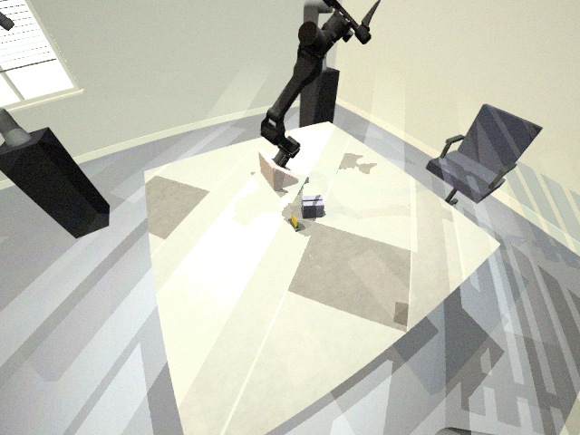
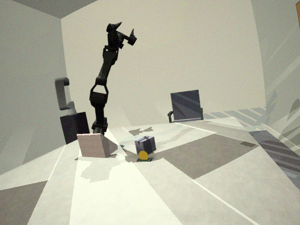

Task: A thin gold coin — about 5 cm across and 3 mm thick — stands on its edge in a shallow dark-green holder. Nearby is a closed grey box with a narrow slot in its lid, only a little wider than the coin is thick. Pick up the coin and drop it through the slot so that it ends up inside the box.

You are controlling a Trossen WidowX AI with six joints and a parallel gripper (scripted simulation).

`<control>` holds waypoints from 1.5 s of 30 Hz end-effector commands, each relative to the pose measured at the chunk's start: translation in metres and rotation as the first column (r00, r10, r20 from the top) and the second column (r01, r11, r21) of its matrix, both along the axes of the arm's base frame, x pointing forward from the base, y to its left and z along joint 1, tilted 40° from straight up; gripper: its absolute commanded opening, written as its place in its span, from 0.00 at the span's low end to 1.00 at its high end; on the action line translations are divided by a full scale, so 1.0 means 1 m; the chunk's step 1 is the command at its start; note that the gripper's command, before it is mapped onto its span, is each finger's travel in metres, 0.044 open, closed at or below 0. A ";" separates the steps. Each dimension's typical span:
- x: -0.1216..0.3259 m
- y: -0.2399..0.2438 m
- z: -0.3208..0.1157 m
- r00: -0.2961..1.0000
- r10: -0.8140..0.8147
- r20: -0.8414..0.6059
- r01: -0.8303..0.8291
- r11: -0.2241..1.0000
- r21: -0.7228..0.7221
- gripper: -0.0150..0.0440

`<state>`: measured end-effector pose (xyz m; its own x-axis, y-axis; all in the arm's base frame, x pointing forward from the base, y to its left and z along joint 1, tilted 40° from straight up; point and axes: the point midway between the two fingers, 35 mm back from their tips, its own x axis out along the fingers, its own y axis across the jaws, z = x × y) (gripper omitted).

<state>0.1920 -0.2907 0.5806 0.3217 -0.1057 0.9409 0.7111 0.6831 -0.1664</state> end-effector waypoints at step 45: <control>0.029 0.512 -0.091 0.770 -0.263 -0.581 -0.500 0.317 -0.806 0.53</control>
